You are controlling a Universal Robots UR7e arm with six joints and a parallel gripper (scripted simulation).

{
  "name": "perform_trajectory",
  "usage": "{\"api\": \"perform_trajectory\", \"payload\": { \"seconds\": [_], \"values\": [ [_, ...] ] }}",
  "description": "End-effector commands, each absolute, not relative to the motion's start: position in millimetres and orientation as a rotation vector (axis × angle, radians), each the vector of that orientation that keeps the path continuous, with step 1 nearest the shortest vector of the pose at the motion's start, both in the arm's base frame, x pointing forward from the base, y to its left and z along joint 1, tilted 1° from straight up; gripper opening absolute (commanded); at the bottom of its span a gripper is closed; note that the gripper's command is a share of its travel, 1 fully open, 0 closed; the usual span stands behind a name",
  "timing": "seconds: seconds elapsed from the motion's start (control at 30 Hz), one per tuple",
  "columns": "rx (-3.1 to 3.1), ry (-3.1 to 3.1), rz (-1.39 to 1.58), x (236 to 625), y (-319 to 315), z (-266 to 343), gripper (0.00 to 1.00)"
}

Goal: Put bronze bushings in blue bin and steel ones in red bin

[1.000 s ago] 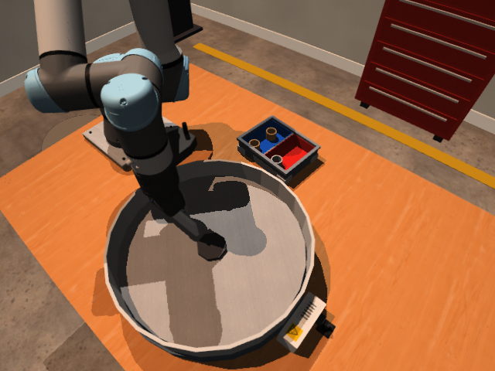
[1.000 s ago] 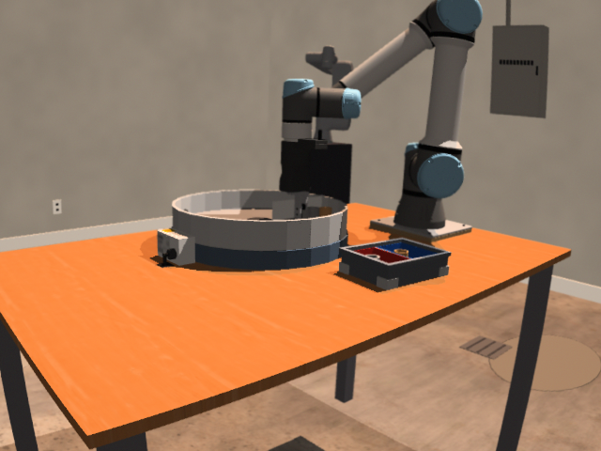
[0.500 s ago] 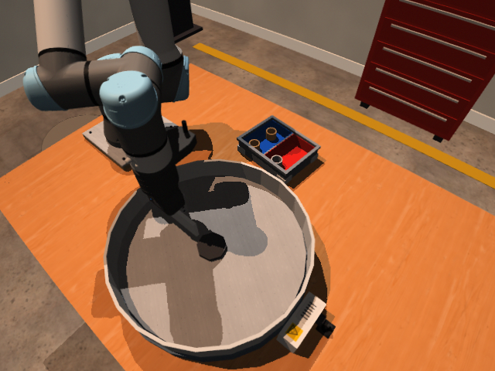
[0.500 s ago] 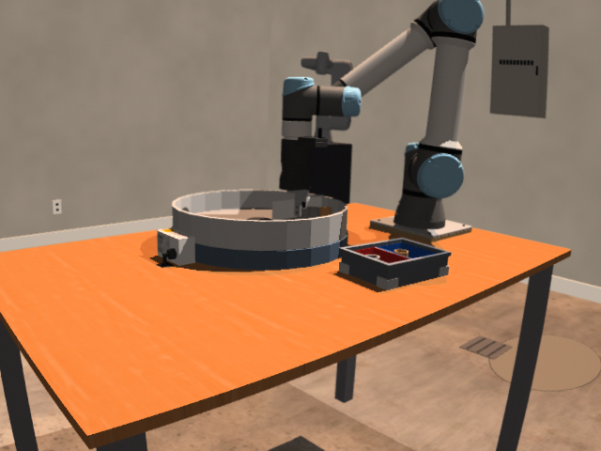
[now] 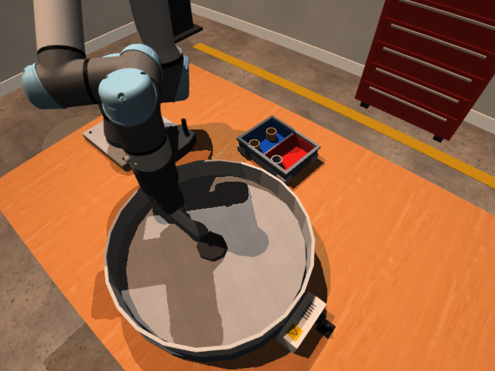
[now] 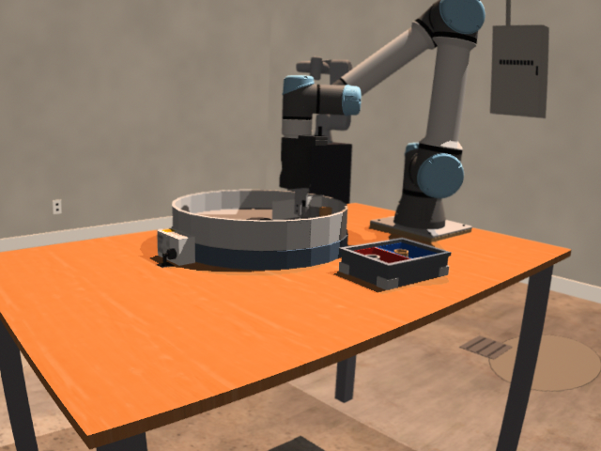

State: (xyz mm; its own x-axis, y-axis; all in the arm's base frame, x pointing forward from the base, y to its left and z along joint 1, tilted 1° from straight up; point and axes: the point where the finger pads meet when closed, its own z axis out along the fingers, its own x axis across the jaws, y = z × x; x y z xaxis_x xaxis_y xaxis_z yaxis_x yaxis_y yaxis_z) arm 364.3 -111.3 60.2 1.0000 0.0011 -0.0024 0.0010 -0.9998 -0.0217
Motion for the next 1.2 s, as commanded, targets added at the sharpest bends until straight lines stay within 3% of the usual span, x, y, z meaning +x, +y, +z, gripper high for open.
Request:
{"api": "perform_trajectory", "payload": {
  "seconds": [0.0,1.17],
  "values": [
    [-3.121,-0.002,0.002,364.6,-111.5,61.6,0.0],
    [-3.121,-0.002,0.002,364.6,-111.7,70.5,0.0]
  ]
}}
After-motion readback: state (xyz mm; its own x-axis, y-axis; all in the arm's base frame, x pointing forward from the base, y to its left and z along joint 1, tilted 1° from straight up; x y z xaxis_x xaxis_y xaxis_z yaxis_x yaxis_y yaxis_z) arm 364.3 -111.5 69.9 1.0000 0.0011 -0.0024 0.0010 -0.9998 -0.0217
